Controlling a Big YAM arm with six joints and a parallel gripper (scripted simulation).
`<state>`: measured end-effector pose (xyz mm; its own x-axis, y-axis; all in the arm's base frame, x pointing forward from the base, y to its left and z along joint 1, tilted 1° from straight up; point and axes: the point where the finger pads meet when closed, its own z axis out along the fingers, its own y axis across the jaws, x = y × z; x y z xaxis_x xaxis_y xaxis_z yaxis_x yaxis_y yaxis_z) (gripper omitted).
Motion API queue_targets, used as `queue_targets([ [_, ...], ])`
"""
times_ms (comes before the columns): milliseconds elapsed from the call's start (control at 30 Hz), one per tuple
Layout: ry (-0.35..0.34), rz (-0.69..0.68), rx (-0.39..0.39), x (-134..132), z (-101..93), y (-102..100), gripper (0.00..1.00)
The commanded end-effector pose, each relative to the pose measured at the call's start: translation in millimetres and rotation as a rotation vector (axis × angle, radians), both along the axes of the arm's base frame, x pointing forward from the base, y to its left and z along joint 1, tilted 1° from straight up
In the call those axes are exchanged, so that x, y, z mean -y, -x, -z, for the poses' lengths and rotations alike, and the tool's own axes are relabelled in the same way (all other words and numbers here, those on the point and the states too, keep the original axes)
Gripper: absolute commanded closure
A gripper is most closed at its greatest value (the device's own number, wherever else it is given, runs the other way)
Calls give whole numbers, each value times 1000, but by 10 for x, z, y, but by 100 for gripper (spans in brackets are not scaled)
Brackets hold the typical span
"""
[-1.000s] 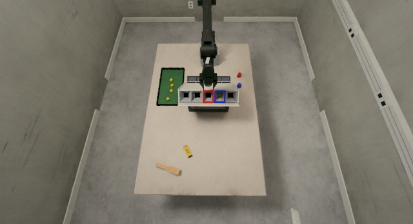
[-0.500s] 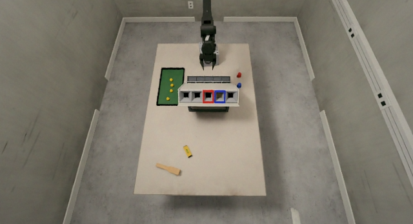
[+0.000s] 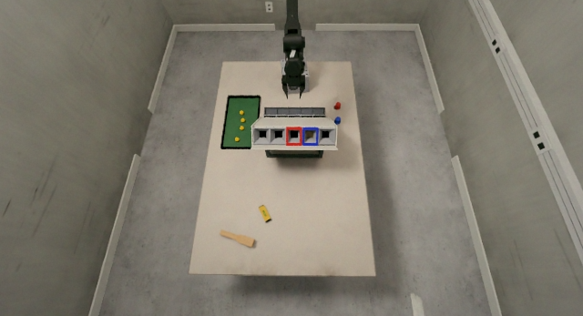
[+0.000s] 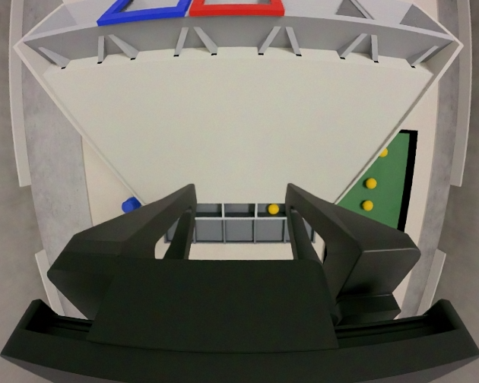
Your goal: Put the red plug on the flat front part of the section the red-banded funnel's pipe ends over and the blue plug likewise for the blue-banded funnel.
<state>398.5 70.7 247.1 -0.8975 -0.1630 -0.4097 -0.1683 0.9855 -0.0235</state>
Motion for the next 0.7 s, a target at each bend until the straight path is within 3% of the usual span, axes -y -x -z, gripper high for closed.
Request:
queue_targets([
  [0,-1,0,5,-11,-44,93,41],
  [467,60,10,-351,189,836,1143,41],
  [667,62,10,-363,196,867,1183,41],
])
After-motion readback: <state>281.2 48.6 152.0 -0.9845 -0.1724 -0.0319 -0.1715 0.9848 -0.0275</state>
